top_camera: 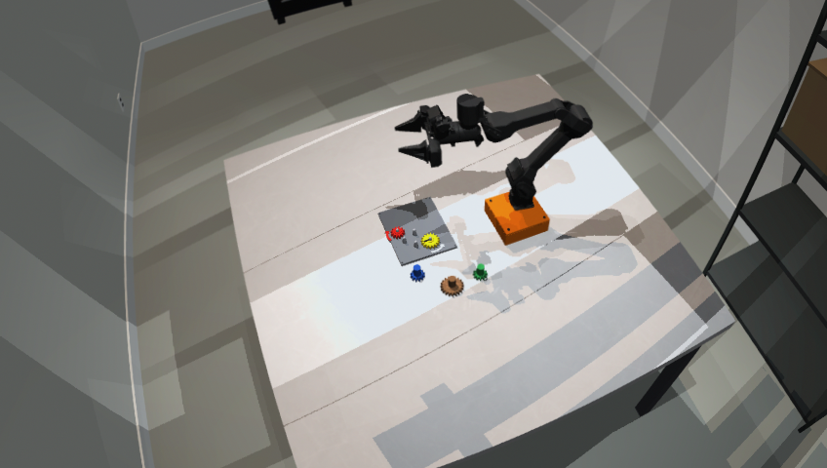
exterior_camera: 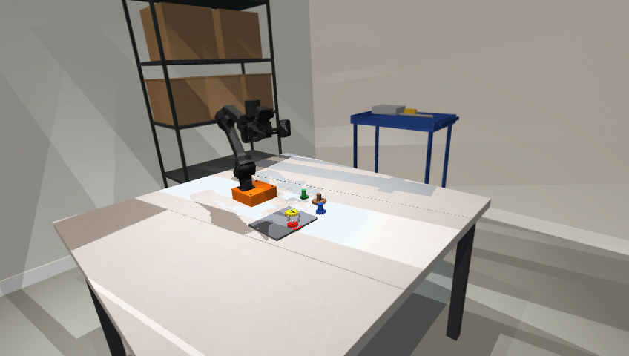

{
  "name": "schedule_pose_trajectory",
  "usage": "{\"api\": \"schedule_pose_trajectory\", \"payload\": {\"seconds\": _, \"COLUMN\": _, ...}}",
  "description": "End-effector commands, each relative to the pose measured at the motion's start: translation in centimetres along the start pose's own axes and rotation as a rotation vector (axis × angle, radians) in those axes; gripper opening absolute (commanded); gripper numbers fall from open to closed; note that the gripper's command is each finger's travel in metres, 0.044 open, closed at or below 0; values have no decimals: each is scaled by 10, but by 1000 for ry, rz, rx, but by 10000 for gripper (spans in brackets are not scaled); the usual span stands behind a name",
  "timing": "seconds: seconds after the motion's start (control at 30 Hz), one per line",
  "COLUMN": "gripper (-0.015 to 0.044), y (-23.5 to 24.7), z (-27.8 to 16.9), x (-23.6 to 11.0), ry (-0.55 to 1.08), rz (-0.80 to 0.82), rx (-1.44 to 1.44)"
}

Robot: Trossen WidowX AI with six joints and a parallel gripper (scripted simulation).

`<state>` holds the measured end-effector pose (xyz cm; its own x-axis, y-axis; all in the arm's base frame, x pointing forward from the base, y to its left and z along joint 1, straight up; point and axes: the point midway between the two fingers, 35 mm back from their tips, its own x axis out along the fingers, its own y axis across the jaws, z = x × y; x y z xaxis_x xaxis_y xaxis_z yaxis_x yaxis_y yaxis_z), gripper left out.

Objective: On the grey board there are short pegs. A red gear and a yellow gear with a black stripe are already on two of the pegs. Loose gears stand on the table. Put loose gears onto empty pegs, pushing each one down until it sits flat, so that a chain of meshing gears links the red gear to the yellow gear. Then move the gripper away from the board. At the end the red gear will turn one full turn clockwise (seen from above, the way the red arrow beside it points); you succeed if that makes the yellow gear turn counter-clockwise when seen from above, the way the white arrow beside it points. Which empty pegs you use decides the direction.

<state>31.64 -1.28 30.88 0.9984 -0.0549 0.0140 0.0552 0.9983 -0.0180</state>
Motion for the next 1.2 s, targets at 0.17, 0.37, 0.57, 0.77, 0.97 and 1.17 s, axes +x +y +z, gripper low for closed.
{"api": "schedule_pose_trajectory", "payload": {"seconds": 0.17, "gripper": 440, "y": 34, "z": -38, "x": 36, "ry": 278, "rz": 90, "rx": 55}}
{"api": "schedule_pose_trajectory", "payload": {"seconds": 0.37, "gripper": 440, "y": 82, "z": -97, "x": 63, "ry": 657, "rz": 166, "rx": 80}}
{"api": "schedule_pose_trajectory", "payload": {"seconds": 0.57, "gripper": 440, "y": 129, "z": -160, "x": 65, "ry": 1036, "rz": 193, "rx": 51}}
{"api": "schedule_pose_trajectory", "payload": {"seconds": 0.77, "gripper": 440, "y": 170, "z": -220, "x": 44, "ry": 1405, "rz": 166, "rx": -34}}
{"api": "schedule_pose_trajectory", "payload": {"seconds": 0.97, "gripper": 440, "y": 181, "z": -242, "x": 23, "ry": 1550, "rz": 138, "rx": -87}}
{"api": "schedule_pose_trajectory", "payload": {"seconds": 1.17, "gripper": 440, "y": 180, "z": -252, "x": 23, "ry": 1550, "rz": 138, "rx": -87}}
